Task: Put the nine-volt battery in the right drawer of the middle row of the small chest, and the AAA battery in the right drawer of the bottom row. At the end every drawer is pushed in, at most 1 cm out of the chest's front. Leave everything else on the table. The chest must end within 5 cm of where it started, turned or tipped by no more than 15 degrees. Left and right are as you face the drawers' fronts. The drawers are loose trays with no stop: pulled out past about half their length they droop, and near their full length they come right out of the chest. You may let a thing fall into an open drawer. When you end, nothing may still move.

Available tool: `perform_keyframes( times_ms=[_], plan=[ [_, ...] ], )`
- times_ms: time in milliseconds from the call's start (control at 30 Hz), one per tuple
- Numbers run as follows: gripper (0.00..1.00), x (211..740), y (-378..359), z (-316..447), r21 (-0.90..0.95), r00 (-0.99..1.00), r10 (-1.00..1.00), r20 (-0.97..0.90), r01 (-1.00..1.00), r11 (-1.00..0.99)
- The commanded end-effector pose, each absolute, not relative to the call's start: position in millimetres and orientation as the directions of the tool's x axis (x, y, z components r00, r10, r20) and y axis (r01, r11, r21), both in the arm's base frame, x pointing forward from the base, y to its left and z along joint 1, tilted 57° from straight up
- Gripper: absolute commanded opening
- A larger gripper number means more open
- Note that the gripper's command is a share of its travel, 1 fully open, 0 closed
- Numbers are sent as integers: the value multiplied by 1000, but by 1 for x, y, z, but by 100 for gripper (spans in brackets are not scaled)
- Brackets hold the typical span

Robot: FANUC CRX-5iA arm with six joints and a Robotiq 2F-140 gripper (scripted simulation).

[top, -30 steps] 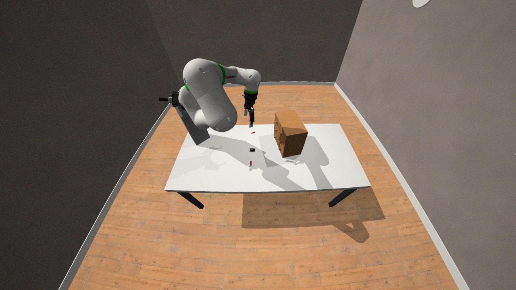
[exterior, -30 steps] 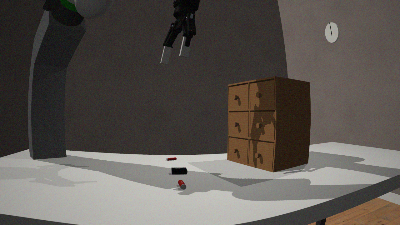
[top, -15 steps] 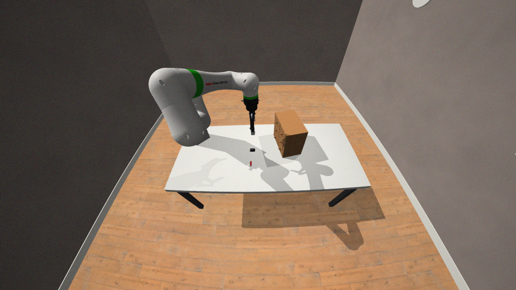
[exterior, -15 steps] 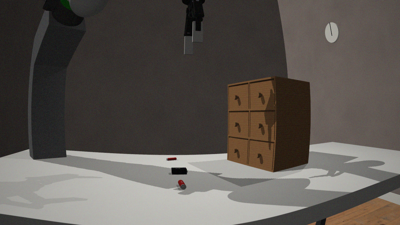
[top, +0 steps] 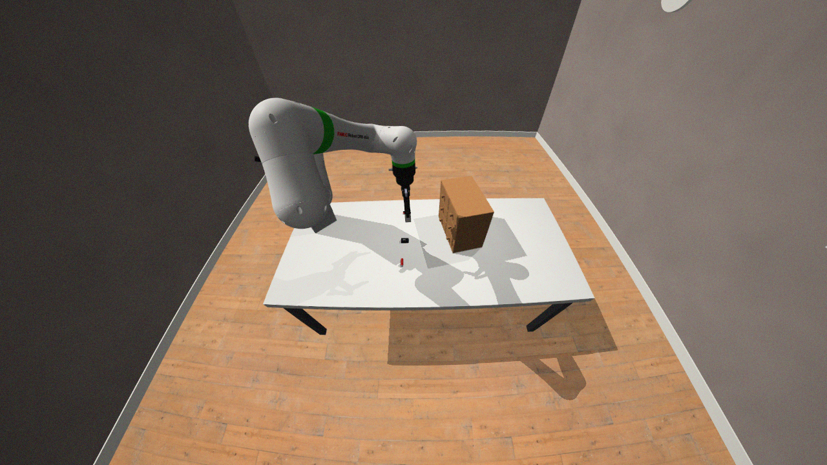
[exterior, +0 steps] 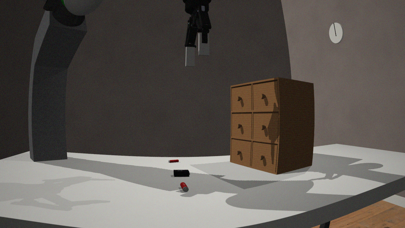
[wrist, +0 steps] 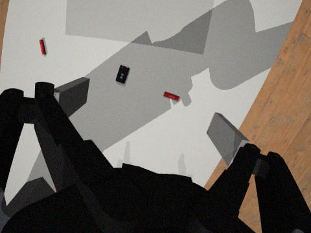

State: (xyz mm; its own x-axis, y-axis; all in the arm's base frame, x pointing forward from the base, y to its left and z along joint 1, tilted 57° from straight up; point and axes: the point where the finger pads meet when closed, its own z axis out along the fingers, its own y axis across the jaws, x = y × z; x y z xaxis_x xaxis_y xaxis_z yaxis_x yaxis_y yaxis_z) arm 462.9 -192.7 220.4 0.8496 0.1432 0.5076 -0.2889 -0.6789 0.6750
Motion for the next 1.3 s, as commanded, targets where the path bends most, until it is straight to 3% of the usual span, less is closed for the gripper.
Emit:
perform_keyframes(
  times_ms=[0,367,800,1033,1267],
  plan=[
    [100,491,-229,193,716,868,213,448,-206,-667],
    [100,497,-236,171,714,881,236,409,-149,-684],
    [100,529,-179,50,492,865,380,327,187,-850],
    [100,560,-127,0,312,762,482,433,375,-873],
    [100,594,-97,-7,246,619,515,592,470,-848]
  ],
)
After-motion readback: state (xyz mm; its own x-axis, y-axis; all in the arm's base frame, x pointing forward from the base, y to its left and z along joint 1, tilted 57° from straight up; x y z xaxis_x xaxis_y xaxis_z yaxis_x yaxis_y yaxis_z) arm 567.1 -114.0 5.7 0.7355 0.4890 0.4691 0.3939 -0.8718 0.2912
